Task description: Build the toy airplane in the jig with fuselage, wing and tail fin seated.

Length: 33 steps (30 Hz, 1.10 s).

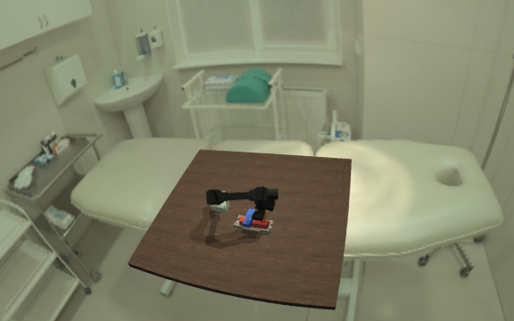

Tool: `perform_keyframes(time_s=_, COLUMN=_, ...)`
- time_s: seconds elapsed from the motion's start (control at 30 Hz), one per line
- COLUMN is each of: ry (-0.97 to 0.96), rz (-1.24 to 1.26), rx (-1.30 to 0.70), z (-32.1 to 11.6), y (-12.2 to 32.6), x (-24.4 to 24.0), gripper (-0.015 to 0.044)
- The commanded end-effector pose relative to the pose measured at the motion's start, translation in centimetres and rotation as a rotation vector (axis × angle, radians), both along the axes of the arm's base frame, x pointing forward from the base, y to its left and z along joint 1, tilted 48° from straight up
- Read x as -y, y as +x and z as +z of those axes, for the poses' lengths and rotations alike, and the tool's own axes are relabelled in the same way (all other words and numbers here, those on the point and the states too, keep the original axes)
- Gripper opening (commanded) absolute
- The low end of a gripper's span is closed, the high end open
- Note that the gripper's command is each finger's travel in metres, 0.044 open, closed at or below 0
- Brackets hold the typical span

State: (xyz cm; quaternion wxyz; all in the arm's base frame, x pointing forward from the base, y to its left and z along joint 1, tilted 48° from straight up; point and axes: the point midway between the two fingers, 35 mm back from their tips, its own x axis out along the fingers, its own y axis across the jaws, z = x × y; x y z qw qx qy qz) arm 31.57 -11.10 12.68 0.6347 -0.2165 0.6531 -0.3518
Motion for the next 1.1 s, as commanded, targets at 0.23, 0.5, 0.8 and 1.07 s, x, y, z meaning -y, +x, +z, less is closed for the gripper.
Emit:
perform_keyframes(time_s=0.23, ry=-0.006, rz=0.004, rx=0.001, z=-0.9, y=-0.2, x=1.2, gripper=0.0065)
perform_keyframes(time_s=0.5, ry=-0.007, rz=0.004, rx=0.001, z=-1.7, y=-0.4, x=2.1, gripper=0.0065)
perform_keyframes(time_s=0.8, ry=-0.002, rz=-0.001, rx=-0.002, z=-1.8, y=-0.4, x=2.0, gripper=0.0)
perform_keyframes(time_s=1.07, ry=-0.002, rz=-0.001, rx=-0.002, z=-1.8, y=-0.4, x=2.0, gripper=0.0157)
